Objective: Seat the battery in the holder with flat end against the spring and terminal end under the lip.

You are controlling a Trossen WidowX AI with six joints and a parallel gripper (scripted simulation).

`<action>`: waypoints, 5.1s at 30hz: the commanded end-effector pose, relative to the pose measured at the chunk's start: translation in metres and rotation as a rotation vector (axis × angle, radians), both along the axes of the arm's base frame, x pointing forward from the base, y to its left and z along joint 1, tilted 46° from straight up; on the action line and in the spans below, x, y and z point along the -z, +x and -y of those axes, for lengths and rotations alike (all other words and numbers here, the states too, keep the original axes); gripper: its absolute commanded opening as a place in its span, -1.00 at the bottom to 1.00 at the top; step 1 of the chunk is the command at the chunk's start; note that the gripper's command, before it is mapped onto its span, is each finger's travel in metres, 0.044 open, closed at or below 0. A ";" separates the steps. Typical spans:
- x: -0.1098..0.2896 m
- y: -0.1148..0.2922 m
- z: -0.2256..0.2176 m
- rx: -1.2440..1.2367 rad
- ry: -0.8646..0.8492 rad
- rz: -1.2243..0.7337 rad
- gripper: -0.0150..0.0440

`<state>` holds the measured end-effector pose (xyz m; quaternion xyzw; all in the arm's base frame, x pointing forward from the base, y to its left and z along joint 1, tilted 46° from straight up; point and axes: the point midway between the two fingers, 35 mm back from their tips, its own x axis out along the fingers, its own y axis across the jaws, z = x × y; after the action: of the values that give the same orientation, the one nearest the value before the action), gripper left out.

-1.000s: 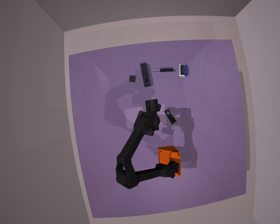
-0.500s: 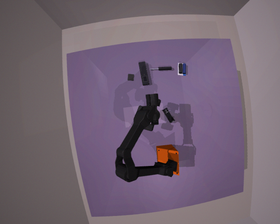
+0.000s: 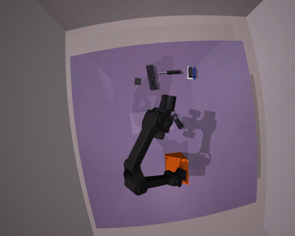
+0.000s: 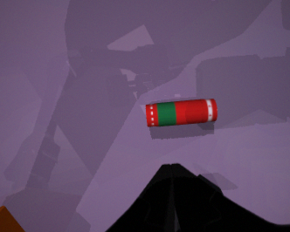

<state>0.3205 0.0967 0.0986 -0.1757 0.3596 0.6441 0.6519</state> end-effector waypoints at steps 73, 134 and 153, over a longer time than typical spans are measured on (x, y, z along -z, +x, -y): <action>0.073 0.010 -0.071 1.085 -0.146 -1.118 0.32; 0.087 0.004 0.015 1.942 -0.255 -1.951 -0.23; 0.116 -0.017 0.062 2.721 -0.310 -2.702 -0.23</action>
<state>0.3109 0.0413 -0.0083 -0.6805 -0.5206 0.5154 -0.0155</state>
